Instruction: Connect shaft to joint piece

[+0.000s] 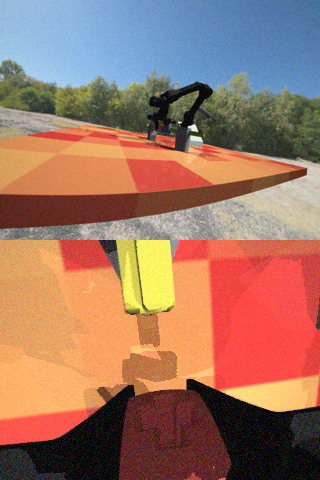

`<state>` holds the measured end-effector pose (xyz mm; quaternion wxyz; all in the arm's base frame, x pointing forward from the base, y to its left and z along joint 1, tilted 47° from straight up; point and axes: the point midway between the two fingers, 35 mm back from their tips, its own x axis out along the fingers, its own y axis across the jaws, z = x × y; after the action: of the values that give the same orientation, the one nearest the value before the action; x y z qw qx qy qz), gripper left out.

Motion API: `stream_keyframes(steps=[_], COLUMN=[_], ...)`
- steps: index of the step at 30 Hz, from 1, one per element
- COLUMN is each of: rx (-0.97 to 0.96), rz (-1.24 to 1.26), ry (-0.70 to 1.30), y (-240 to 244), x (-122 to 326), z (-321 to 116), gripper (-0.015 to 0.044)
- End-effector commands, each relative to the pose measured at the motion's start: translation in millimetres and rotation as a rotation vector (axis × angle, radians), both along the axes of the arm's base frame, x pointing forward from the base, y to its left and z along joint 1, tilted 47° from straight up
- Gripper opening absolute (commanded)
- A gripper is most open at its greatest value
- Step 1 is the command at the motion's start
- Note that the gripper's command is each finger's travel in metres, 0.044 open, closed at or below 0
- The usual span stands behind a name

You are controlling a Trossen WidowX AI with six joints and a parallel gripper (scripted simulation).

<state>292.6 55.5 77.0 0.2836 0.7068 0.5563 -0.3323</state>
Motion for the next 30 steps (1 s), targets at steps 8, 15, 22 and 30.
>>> stream_keyframes(steps=[8, 15, 22, 30], rx=[0.193, 0.295, 0.293, 0.293], rz=[0.021, 0.034, 0.033, 0.033], ry=[-0.054, -0.080, -0.075, -0.075], y=[6.0, 9.6, 9.6, 9.6], x=[2.5, 3.9, 3.6, 3.6], z=[-7.5, -10.8, -10.1, -10.1], gripper=[0.0000, 0.0000, 0.0000, 0.0000])
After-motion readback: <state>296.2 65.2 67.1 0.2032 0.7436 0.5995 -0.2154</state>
